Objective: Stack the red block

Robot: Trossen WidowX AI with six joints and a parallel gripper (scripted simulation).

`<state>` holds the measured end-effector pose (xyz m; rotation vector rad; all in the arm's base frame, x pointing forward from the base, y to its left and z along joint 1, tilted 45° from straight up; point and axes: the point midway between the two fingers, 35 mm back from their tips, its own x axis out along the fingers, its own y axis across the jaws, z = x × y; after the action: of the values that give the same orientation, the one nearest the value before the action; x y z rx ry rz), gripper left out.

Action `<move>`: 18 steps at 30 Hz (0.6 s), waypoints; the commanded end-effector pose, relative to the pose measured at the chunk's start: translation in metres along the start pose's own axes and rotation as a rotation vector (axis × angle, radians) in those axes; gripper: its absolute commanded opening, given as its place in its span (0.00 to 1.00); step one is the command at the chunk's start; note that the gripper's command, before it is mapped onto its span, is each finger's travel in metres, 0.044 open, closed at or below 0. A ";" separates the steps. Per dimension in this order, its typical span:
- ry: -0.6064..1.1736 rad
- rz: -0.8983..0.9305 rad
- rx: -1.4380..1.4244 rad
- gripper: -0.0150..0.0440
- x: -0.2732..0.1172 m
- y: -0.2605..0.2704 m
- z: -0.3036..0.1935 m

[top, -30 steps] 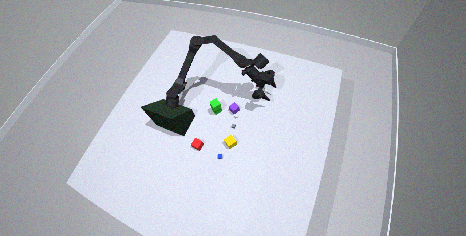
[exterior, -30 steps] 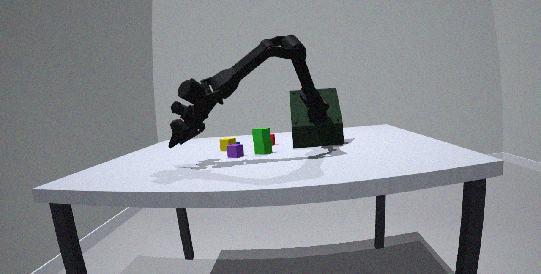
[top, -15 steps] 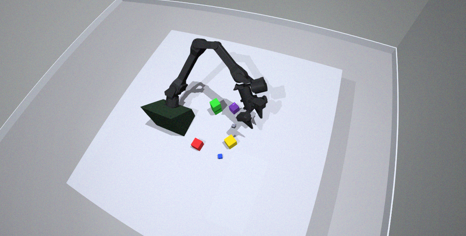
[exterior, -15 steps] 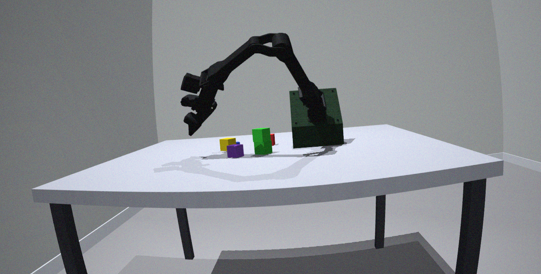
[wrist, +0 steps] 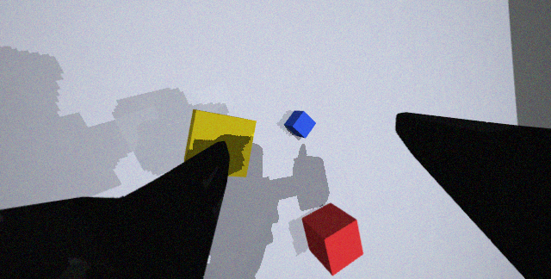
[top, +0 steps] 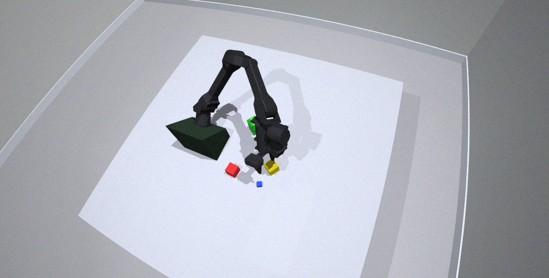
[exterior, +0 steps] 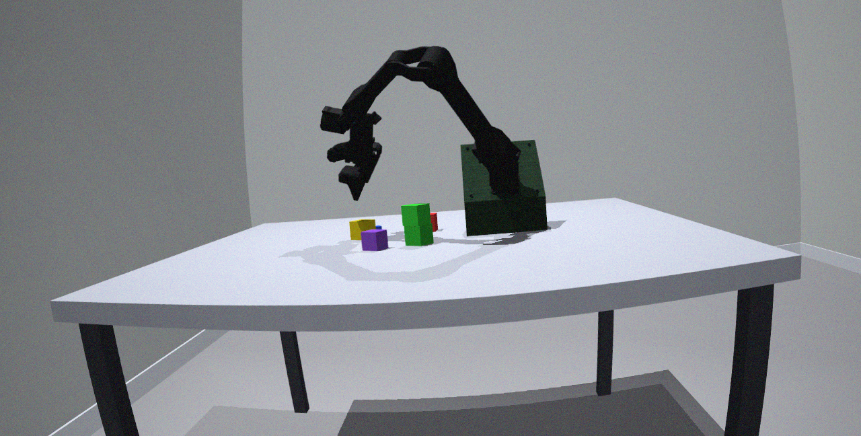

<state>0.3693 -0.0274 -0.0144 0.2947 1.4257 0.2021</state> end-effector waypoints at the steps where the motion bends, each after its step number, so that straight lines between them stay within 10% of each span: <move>1: 0.086 0.051 -0.010 1.00 0.006 -0.026 -0.029; 18: 0.219 0.430 -0.024 1.00 -0.002 -0.082 -0.144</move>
<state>0.2403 -0.0947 -0.0553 0.5201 1.5789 0.5550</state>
